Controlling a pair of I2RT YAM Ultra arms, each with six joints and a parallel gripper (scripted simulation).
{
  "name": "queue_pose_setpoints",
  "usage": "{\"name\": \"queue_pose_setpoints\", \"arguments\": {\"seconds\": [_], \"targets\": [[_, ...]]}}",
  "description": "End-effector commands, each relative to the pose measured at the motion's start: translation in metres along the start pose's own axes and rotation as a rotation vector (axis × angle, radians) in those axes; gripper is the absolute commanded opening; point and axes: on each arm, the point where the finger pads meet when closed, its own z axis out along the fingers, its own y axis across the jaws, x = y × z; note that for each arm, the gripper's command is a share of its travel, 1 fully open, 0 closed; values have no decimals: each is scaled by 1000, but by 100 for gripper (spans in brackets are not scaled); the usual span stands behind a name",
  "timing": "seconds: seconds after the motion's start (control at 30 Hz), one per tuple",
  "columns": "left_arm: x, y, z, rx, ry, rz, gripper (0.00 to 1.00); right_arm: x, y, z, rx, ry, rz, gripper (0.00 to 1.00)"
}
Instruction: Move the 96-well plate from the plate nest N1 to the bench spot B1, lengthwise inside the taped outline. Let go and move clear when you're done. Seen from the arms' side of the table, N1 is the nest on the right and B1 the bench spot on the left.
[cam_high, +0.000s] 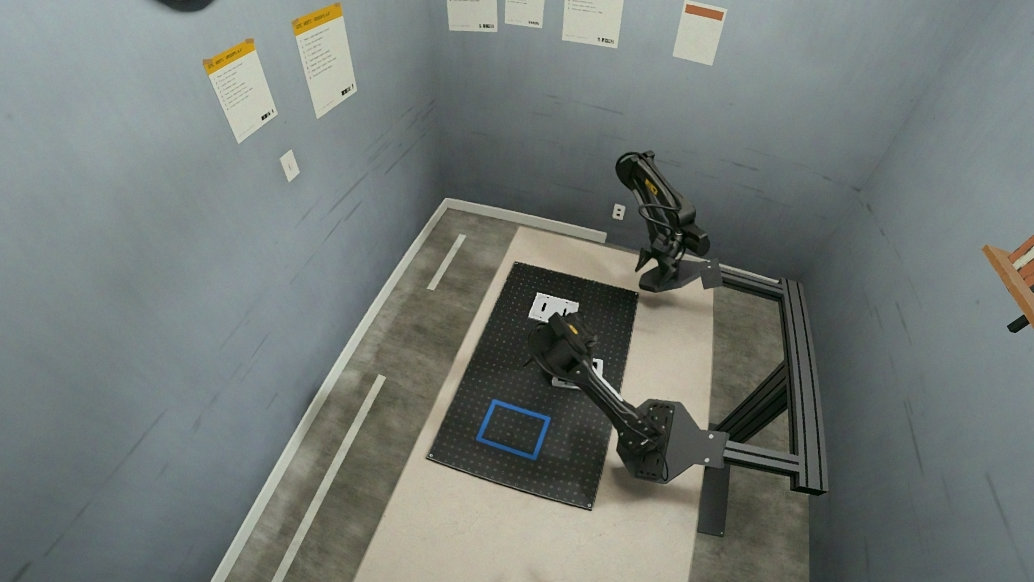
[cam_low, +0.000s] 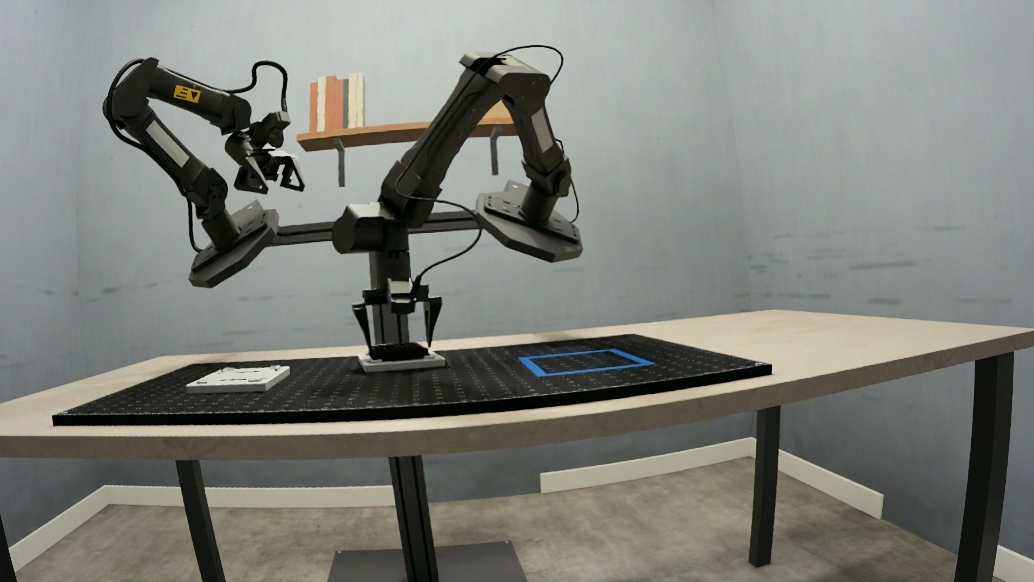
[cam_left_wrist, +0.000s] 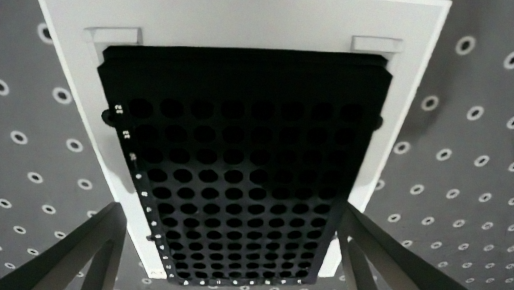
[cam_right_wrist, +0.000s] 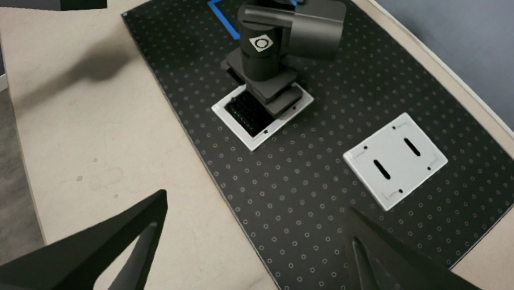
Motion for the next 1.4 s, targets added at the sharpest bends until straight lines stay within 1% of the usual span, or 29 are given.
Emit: {"name": "queue_pose_setpoints", "arguments": {"seconds": [0.0, 0.27, 0.3, 0.37, 0.77, 0.83, 0.87, 0.9, 1.0, 1.2, 1.3, 1.37], "targets": [[-6, -13, 0, 29, -18, -6, 100, -5, -1, -1, 13, -36, -18, 100], [-6, -13, 0, 28, -20, -8, 100, -5, -1, -1, 13, -36, -18, 100], [-6, -13, 0, 28, -20, -8, 96, -5, -1, -1, 13, -36, -18, 100], [-6, -13, 0, 28, -20, -8, 96, -5, -1, -1, 13, -36, -18, 100], [-3, -6, -1, 19, -13, 1, 79, -5, -1, -1, 13, -36, -18, 100], [-3, -6, -1, 19, -13, 1, 79, -5, -1, -1, 13, -36, -18, 100], [-3, -6, -1, 19, -13, 1, 67, -5, -1, -1, 13, -36, -18, 100], [-3, -6, -1, 19, -13, 1, 79, -5, -1, -1, 13, -36, -18, 100], [-3, -4, -12, 13, -18, -2, 79, -5, -1, -1, 13, -36, -18, 100], [-4, -5, -45, 16, -20, -4, 79, -5, -1, -1, 13, -36, -18, 100], [-5, -6, -43, 28, -17, 5, 79, -6, -1, -2, 16, -41, -27, 100], [-4, -4, -42, 28, -16, 21, 79, -6, 5, -1, -7, -31, -6, 100]]}}
